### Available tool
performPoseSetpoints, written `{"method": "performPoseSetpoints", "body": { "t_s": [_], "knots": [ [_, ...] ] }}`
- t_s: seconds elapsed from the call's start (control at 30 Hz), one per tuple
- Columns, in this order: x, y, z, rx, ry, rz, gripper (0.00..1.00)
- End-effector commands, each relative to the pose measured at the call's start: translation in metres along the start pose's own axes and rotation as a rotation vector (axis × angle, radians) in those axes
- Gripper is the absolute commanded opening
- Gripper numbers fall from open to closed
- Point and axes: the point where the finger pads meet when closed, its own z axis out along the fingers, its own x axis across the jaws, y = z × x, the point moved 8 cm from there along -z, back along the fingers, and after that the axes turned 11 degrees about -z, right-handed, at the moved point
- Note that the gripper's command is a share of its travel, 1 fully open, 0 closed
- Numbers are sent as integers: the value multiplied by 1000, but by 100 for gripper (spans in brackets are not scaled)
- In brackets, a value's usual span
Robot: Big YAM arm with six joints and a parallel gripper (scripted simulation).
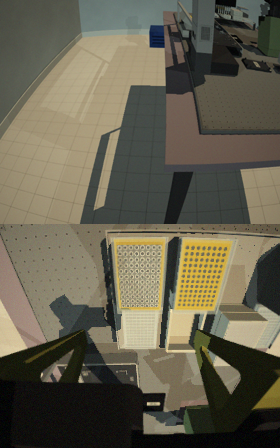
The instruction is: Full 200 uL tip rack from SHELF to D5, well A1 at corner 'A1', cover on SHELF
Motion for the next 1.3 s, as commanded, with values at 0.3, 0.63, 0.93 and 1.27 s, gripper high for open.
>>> {"method": "performPoseSetpoints", "body": {
  "t_s": [0.3, 0.63, 0.93, 1.27],
  "knots": [
    [1, 16, -39, -62, 20, -7, 100],
    [0, 16, -39, -62, 20, -5, 100],
    [0, 16, -39, -62, 20, -5, 100],
    [0, 16, -39, -62, 20, -5, 100]
  ]
}}
